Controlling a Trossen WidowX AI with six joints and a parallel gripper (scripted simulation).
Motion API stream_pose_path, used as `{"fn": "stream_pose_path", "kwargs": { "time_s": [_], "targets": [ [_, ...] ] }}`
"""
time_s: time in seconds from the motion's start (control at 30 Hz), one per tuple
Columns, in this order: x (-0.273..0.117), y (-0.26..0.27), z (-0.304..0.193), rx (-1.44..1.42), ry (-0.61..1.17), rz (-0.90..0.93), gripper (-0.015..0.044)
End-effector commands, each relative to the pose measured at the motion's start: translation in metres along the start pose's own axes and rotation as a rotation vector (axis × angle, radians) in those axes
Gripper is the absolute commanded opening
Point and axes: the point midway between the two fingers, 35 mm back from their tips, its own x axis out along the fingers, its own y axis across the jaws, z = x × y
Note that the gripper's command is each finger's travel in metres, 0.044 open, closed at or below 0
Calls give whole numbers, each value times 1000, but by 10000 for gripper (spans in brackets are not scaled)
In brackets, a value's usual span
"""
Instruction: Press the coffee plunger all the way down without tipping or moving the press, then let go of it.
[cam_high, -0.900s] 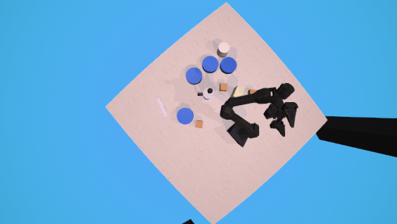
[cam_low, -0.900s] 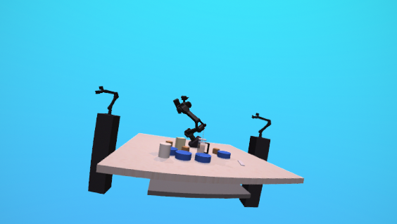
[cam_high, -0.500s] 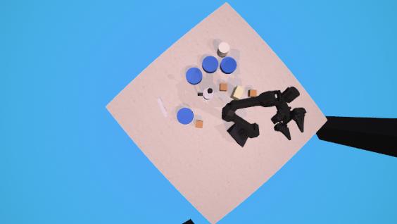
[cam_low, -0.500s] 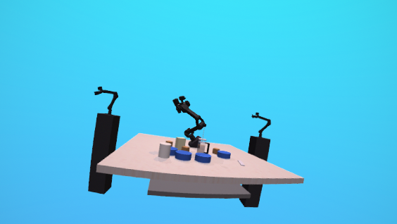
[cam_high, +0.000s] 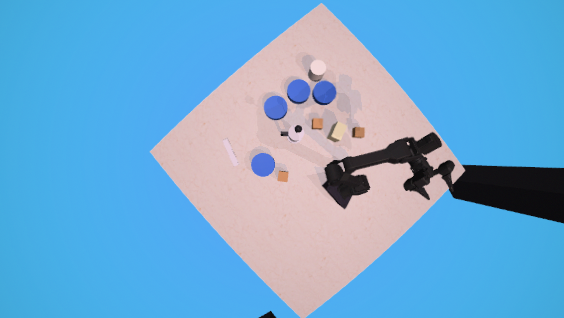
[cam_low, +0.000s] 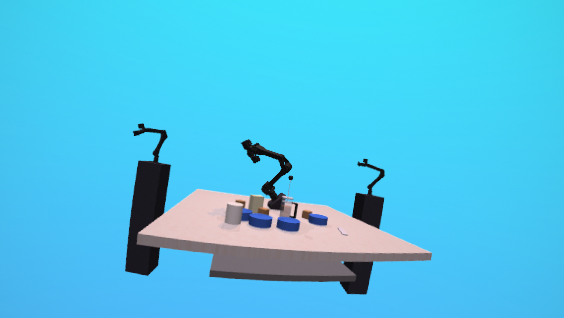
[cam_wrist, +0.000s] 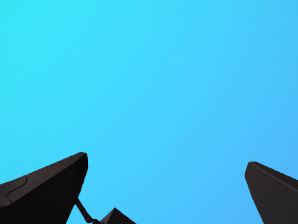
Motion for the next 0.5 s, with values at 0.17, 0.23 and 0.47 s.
{"fn": "stream_pose_path", "kwargs": {
  "time_s": [0.17,0.23,0.47],
  "targets": [
    [11,-10,-87,-209,351,-52,440],
    [7,-14,-106,-256,435,-52,440],
    [-21,-35,-173,-369,745,-62,440]
  ]
}}
